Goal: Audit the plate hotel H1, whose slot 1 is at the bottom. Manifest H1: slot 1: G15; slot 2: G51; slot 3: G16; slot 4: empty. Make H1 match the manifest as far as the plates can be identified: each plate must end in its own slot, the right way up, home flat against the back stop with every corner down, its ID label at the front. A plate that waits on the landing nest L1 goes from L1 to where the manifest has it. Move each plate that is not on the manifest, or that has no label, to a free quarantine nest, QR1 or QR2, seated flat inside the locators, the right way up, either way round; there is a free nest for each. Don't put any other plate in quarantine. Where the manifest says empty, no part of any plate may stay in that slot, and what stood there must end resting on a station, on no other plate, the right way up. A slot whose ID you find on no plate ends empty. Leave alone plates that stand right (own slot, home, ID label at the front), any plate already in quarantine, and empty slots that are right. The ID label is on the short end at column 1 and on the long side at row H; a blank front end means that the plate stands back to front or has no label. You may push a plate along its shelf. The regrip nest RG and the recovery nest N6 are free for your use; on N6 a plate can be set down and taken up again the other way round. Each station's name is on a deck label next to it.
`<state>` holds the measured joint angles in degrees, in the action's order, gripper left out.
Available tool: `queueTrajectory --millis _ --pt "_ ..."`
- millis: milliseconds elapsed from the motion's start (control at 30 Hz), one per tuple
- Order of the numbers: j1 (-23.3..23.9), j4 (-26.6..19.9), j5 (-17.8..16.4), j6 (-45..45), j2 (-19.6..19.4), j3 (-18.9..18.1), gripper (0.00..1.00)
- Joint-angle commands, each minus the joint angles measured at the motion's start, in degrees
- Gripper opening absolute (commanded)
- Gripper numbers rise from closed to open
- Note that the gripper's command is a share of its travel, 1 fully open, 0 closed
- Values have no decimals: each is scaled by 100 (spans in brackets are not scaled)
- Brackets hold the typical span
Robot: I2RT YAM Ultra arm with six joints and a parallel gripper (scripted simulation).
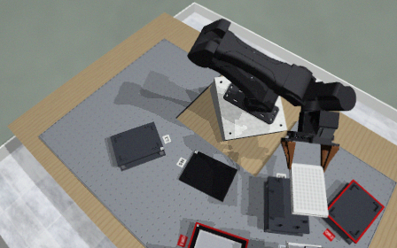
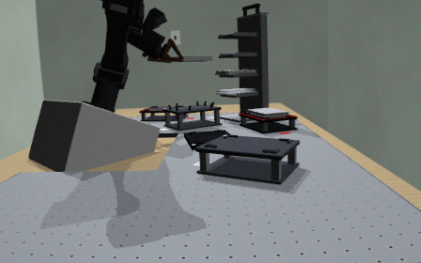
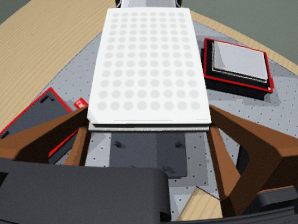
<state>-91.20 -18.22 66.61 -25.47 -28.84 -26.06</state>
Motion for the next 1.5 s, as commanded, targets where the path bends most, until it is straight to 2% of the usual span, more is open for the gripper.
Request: queueTrajectory --millis 0,1467 --pt "13 112 -2 27 10 -8 86" --pt "333 820 -304 274 -13 452 86"
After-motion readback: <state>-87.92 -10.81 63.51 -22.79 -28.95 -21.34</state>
